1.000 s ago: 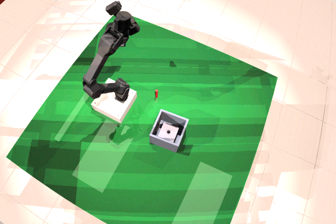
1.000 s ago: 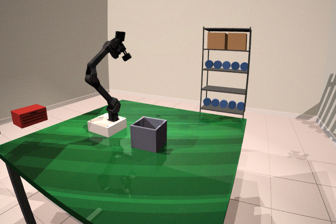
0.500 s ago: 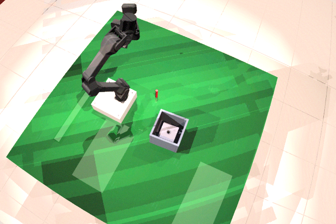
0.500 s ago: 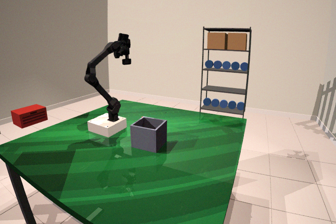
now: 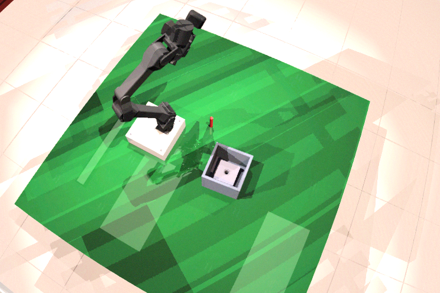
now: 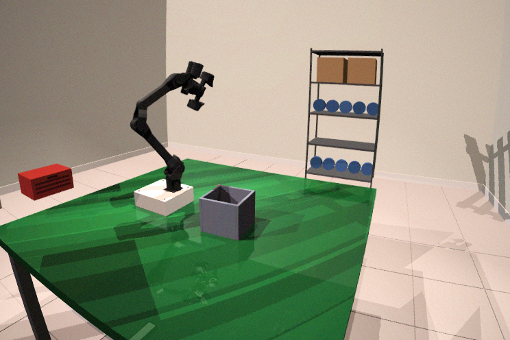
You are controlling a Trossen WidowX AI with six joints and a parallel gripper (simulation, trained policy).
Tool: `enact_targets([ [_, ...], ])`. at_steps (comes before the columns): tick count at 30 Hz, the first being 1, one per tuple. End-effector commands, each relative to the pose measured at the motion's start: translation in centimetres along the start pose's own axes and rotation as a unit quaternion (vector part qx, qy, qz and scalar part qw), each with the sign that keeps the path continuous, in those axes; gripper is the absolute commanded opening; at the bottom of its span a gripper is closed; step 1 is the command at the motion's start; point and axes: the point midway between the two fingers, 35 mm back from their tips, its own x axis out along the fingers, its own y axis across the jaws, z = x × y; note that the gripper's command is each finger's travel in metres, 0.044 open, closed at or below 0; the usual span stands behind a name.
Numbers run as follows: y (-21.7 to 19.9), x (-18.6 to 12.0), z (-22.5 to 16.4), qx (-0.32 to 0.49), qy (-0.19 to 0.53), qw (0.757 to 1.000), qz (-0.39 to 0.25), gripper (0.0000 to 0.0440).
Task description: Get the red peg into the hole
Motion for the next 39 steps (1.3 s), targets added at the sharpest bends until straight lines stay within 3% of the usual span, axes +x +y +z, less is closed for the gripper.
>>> enact_targets([
  [1, 0.5, 0.5, -1.5, 0.065, 0.025, 0.998, 0.008, 0.0440],
  [10, 1.3, 0.8, -4.2, 0.212, 0.079, 0.974, 0.006, 0.0440],
  [19, 2.2, 0.9, -6.9, 0.352, 0.129, 0.927, -0.007, 0.0440],
  [29, 3.5, 0.7, -9.9, 0.498, 0.179, 0.848, -0.033, 0.0440],
  [39, 5.0, 0.3, -12.7, 0.626, 0.223, 0.744, -0.069, 0.0440],
])
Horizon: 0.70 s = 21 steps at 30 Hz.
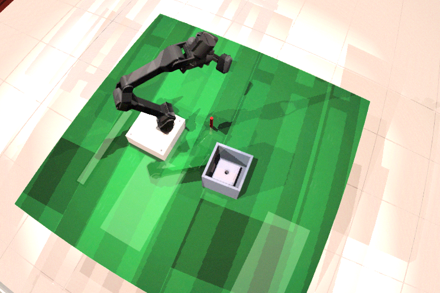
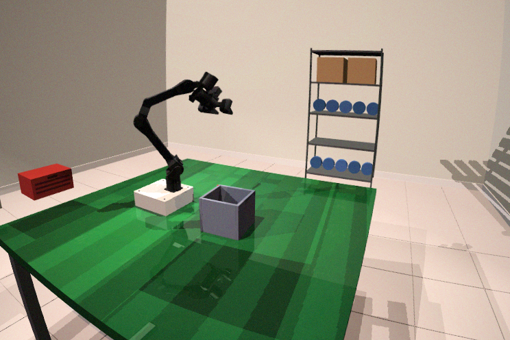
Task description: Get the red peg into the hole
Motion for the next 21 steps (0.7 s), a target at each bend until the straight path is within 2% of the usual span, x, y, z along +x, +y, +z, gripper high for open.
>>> enact_targets([
  [1, -1.0, 0.7, -1.1, 0.066, 0.022, 0.997, -0.012, 0.0440],
  [11, -3.0, 1.5, -3.7, 0.231, 0.057, 0.970, -0.052, 0.0440],
  [21, -4.8, 2.2, -6.6, 0.387, 0.087, 0.913, -0.094, 0.0440],
])
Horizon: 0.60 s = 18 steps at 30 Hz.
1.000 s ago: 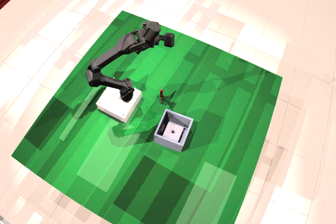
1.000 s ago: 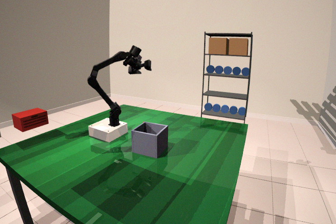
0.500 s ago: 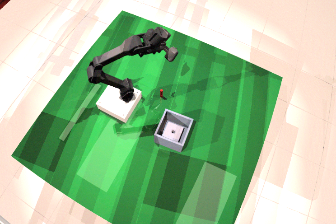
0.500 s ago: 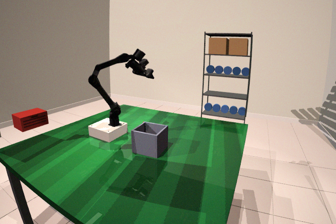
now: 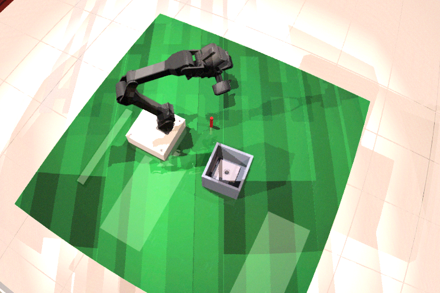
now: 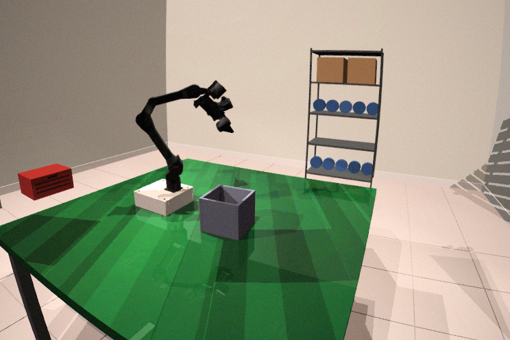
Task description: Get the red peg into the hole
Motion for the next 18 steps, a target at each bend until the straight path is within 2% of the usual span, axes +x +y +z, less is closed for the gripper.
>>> enact_targets([
  [1, -1.4, 0.9, -0.6, 0.066, 0.018, 0.997, -0.020, 0.0440],
  [9, -3.7, 2.0, -2.0, 0.197, 0.042, 0.978, -0.057, 0.0440],
  [18, -6.0, 3.2, -4.1, 0.337, 0.071, 0.933, -0.102, 0.0440],
])
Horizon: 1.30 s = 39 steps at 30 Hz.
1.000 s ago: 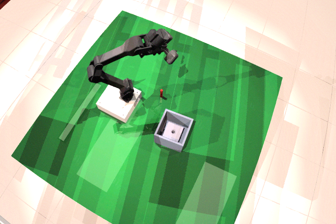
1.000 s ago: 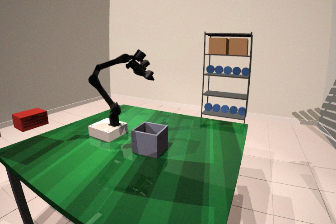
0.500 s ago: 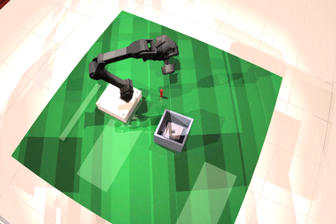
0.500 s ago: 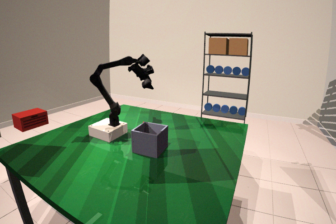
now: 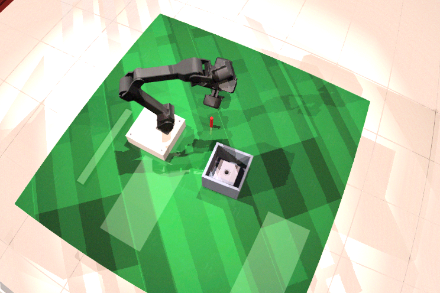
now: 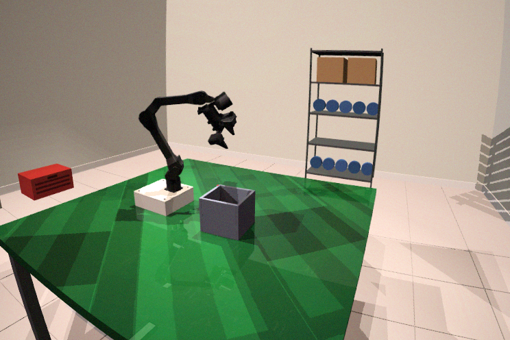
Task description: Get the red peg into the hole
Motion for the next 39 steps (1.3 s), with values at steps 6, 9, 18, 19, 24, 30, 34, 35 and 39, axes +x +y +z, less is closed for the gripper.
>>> enact_targets([
  [6, -3.0, 2.1, -0.8, 0.144, 0.033, 0.987, -0.056, 0.0440],
  [9, -3.8, 2.7, -1.3, 0.190, 0.043, 0.978, -0.075, 0.0440],
  [18, -6.3, 4.5, -2.9, 0.324, 0.069, 0.933, -0.139, 0.0440],
  [19, -6.5, 4.7, -3.2, 0.338, 0.071, 0.927, -0.147, 0.0440],
  [24, -7.7, 5.7, -4.3, 0.405, 0.080, 0.891, -0.187, 0.0440],
  [30, -9.1, 6.9, -5.8, 0.473, 0.084, 0.844, -0.238, 0.0440],
  [34, -9.9, 7.6, -6.6, 0.506, 0.081, 0.816, -0.269, 0.0440],
  [35, -10.1, 7.8, -6.8, 0.512, 0.080, 0.809, -0.276, 0.0440],
  [39, -10.8, 8.5, -7.5, 0.533, 0.073, 0.788, -0.301, 0.0440],
])
